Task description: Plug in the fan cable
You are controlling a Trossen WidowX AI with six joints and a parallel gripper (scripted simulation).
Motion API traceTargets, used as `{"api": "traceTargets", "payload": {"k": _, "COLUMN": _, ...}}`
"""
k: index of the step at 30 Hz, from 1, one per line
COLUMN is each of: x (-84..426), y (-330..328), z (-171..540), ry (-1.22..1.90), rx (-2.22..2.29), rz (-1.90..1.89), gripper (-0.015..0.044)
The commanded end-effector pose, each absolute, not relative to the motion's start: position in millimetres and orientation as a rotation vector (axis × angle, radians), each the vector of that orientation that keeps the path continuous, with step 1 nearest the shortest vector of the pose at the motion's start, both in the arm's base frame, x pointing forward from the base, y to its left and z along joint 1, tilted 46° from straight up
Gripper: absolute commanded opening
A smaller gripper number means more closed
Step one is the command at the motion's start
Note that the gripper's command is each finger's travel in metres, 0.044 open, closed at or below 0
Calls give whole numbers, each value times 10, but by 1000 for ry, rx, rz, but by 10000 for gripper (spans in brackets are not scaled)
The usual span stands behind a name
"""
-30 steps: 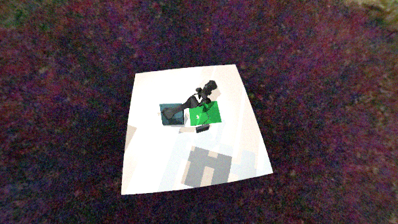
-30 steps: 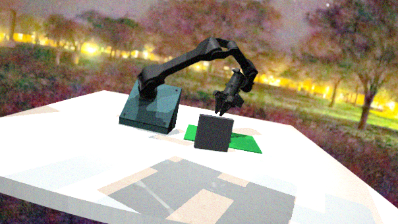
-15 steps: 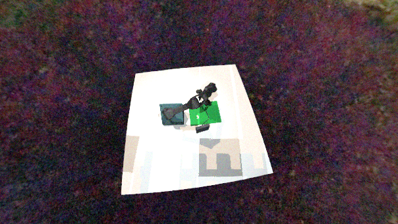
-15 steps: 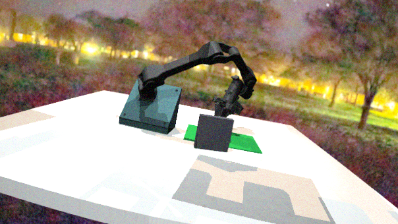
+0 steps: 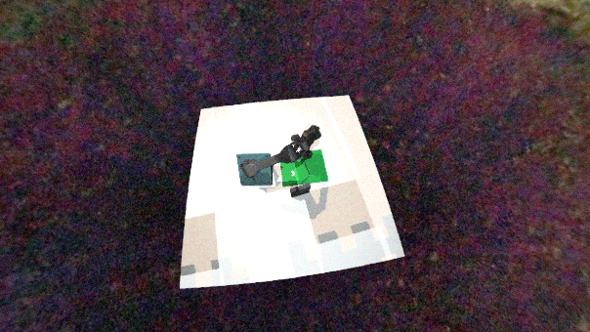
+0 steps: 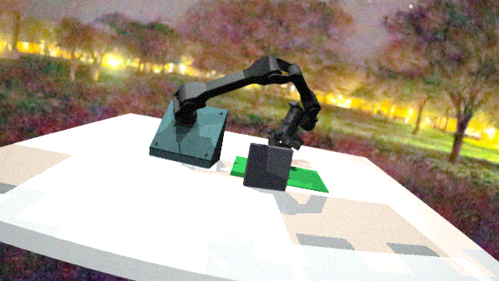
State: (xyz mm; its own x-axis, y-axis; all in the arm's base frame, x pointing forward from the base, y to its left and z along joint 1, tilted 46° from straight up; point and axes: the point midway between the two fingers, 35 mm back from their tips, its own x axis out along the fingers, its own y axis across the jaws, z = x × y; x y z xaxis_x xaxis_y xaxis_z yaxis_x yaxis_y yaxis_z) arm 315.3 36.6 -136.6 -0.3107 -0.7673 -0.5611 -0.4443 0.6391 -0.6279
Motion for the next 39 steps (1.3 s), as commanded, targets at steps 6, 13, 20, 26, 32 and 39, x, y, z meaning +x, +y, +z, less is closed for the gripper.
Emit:
{"api": "traceTargets", "payload": {"k": 6, "x": 3135, "y": 264, "z": -1454, "ry": 1959, "rx": -963, "rz": -451, "gripper": 210}}
{"api": "traceTargets", "payload": {"k": 13, "x": 3142, "y": 284, "z": -1441, "ry": 1959, "rx": -953, "rz": -453, "gripper": 98}}
{"api": "traceTargets", "payload": {"k": 20, "x": 3142, "y": 284, "z": -1441, "ry": 1959, "rx": -953, "rz": -453, "gripper": 52}}
{"api": "traceTargets", "payload": {"k": 26, "x": 3148, "y": 342, "z": -1386, "ry": 1959, "rx": -953, "rz": -451, "gripper": 0}}
{"api": "traceTargets", "payload": {"k": 32, "x": 3156, "y": 483, "z": -1250, "ry": 1959, "rx": -955, "rz": -449, "gripper": 0}}
{"api": "traceTargets", "payload": {"k": 39, "x": 3152, "y": 645, "z": -1085, "ry": 1959, "rx": -958, "rz": -448, "gripper": 0}}
